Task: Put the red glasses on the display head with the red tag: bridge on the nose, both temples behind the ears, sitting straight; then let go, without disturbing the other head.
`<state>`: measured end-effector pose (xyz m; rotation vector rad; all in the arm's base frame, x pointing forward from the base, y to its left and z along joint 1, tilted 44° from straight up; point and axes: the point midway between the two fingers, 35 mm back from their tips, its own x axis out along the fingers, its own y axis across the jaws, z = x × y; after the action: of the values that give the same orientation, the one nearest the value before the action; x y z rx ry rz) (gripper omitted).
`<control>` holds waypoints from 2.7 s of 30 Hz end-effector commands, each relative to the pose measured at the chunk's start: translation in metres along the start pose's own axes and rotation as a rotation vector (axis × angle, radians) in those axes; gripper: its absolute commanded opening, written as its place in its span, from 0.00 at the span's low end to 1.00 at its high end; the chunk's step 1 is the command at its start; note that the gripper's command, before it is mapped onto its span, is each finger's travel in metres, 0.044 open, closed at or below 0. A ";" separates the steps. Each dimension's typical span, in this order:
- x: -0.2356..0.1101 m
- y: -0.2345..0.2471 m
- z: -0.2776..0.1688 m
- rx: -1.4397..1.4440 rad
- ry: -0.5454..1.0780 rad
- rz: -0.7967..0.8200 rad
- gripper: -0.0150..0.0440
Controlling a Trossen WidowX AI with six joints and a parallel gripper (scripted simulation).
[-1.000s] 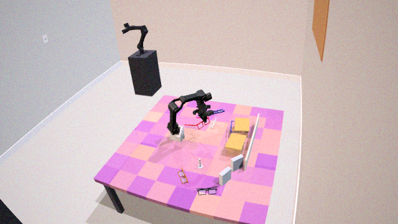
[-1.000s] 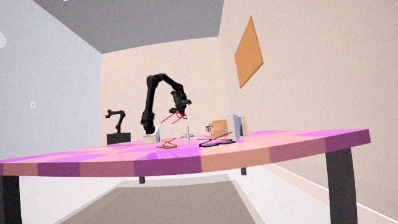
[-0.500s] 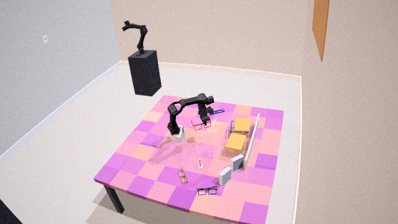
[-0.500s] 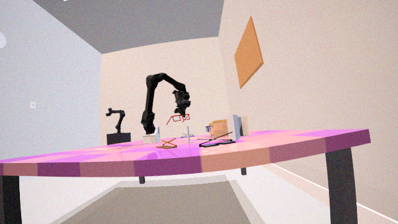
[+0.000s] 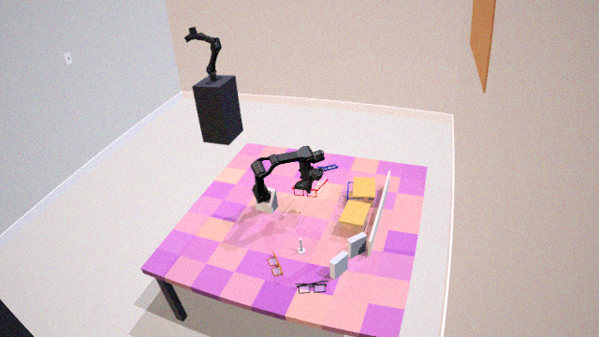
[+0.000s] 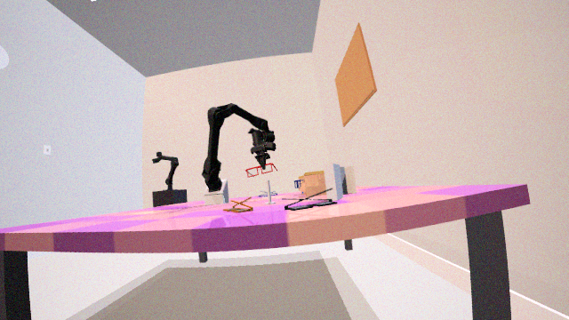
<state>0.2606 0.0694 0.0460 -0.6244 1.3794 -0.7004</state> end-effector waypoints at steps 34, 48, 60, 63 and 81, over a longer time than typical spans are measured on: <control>0.035 -0.055 0.009 1.476 0.167 -0.018 0.25; 0.051 -0.051 0.005 1.530 0.079 0.071 0.25; 0.065 -0.053 0.003 1.526 0.129 0.015 0.25; 0.069 -0.053 0.002 1.527 0.127 0.024 0.25; 0.088 -0.053 0.000 1.528 0.108 0.038 0.25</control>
<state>0.2606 -0.0302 0.0280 0.6655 0.6018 -1.4798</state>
